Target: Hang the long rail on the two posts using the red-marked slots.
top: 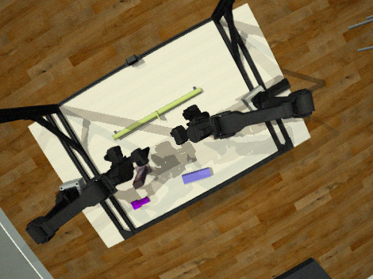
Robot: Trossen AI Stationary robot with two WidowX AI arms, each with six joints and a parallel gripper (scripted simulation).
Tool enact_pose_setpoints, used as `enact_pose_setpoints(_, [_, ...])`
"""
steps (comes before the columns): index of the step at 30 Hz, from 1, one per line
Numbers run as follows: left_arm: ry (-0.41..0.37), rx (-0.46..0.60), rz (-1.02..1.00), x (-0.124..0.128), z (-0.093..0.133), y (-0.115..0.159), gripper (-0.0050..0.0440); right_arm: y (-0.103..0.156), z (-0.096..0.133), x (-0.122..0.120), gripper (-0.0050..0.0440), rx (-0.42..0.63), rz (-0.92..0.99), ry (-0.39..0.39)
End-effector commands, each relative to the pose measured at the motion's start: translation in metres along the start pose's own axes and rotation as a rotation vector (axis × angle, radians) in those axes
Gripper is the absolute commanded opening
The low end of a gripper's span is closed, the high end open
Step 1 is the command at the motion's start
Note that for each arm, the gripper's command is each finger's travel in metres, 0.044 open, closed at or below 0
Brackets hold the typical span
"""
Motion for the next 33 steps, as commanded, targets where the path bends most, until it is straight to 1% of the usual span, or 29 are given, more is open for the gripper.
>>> enact_pose_setpoints(1, [0.110, -0.059, -0.250, 0.001, -0.014, -0.018, 0.0440, -0.017, -0.020, 0.000, 0.0440, -0.014, 0.251, -0.122])
enact_pose_setpoints(4, [0.202, -0.126, -0.471, -0.001, -0.026, -0.035, 0.0440, -0.031, -0.036, 0.003, 0.0440, -0.043, 0.469, -0.228])
enact_pose_setpoints(6, [0.202, -0.126, -0.471, -0.001, -0.026, -0.035, 0.0440, -0.031, -0.036, 0.003, 0.0440, -0.043, 0.469, -0.228])
enact_pose_setpoints(7, [0.232, -0.153, -0.548, -0.001, -0.030, -0.041, 0.0440, -0.036, -0.042, 0.005, 0.0440, -0.061, 0.581, -0.264])
enact_pose_setpoints(9, [0.303, -0.228, -0.741, -0.006, -0.039, -0.058, 0.0440, -0.049, -0.057, 0.010, 0.0440, -0.106, 0.755, -0.361])
enact_pose_setpoints(15, [0.436, -0.428, -1.164, -0.016, -0.056, -0.092, 0.0440, -0.077, -0.086, 0.026, 0.0440, -0.255, 1.173, -0.550])
enact_pose_setpoints(18, [0.486, -0.535, -1.349, -0.020, -0.062, -0.106, 0.0440, -0.088, -0.097, 0.033, 0.0440, -0.351, 1.379, -0.620])
enact_pose_setpoints(20, [0.495, -0.558, -1.386, -0.021, -0.063, -0.109, 0.0440, -0.091, -0.099, 0.035, 0.0440, -0.371, 1.416, -0.635])
enact_pose_setpoints(33, [0.495, -0.558, -1.386, -0.021, -0.063, -0.109, 0.0440, -0.091, -0.099, 0.035, 0.0440, -0.371, 1.416, -0.635])
Point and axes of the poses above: on each arm, the point midway between the two fingers, 35 mm back from their tips, its own z axis back along the fingers, its own x axis across the jaws, y = z × x, the point moved 10 cm from there along z, back along the fingers, and after that the axes turned 12 degrees about -z, right-handed, at the moved point
